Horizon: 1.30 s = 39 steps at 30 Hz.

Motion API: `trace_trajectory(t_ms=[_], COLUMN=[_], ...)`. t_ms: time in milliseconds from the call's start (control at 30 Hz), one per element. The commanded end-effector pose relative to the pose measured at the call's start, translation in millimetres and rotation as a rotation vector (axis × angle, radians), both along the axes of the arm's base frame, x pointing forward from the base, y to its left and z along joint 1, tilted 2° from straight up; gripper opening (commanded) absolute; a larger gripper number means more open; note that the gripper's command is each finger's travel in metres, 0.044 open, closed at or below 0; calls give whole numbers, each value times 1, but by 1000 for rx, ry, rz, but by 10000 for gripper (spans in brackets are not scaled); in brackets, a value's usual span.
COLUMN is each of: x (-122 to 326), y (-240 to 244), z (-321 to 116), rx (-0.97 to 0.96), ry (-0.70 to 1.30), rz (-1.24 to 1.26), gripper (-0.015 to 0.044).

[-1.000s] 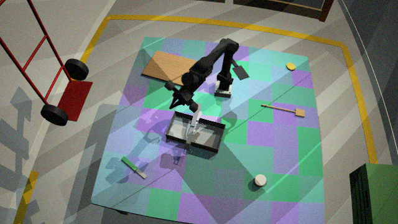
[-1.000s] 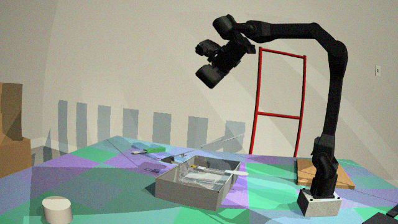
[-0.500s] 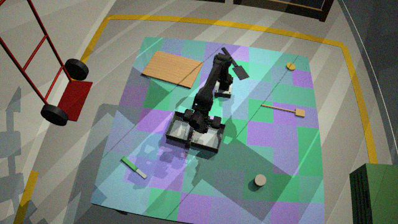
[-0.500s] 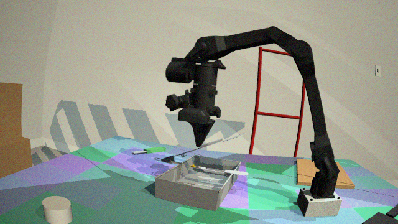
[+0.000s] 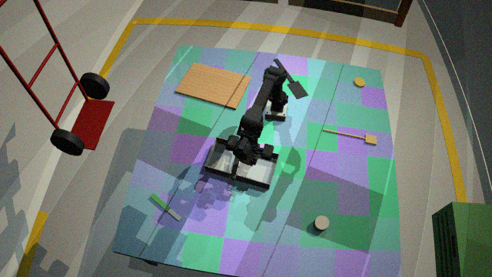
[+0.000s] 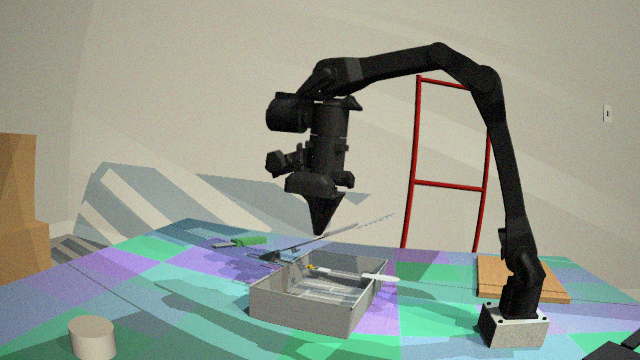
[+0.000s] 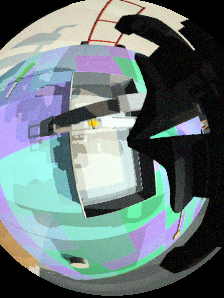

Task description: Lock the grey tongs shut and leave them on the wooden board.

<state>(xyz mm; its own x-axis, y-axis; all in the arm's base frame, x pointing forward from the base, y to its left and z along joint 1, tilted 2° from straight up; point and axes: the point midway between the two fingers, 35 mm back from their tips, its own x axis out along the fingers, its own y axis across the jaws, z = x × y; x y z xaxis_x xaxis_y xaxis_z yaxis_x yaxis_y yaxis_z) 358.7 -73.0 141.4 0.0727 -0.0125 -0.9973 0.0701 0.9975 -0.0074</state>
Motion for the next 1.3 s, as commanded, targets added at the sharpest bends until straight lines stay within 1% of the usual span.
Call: trace_trajectory(t_ms=[0, 967, 1267], x=[0, 2, 2], y=[1, 1, -3], z=[-8, -54, -55], rx=[8, 8, 7], ry=[7, 7, 7], rz=[-3, -3, -3], gripper=[-150, -150, -150])
